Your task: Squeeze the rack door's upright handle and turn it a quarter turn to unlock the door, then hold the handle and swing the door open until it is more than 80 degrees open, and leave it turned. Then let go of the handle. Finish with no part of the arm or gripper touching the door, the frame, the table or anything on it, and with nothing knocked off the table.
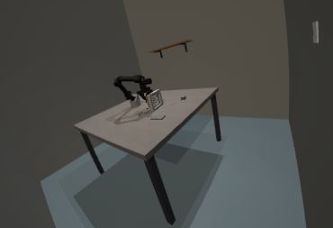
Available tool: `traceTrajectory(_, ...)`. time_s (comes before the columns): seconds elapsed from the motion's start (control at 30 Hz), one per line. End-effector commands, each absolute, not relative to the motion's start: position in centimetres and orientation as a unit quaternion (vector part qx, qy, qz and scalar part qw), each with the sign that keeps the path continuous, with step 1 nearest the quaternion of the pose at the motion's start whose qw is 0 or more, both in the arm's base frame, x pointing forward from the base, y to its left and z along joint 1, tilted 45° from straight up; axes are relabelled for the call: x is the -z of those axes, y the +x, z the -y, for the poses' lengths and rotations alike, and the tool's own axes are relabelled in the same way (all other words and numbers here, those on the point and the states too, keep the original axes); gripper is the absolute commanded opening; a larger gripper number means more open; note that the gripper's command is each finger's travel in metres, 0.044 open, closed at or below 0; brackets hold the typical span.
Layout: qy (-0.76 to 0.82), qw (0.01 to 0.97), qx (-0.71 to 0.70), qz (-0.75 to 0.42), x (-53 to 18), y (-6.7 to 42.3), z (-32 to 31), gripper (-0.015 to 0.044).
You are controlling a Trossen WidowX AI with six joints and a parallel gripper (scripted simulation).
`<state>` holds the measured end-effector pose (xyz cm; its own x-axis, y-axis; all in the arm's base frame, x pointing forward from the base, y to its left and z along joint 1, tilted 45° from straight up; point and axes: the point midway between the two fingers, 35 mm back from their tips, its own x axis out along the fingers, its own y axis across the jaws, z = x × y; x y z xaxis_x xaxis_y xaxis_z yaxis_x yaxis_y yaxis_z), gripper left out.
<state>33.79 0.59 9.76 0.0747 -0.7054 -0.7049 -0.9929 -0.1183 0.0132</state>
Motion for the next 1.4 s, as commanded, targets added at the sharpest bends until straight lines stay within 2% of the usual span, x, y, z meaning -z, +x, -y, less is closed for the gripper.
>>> traceTrajectory(0.0,-0.706,0.19,-0.344,-0.589,-9.23,33.89,-0.76,0.0291)
traceTrajectory(0.13,-0.716,0.147,-0.38,-0.566,-9.23,33.89,-0.76,0.0291)
traceTrajectory(0.5,-0.716,0.147,-0.38,-0.566,-9.23,33.89,-0.76,0.0291)
traceTrajectory(1.37,-0.716,0.147,-0.38,-0.566,-9.23,33.89,-0.76,0.0118)
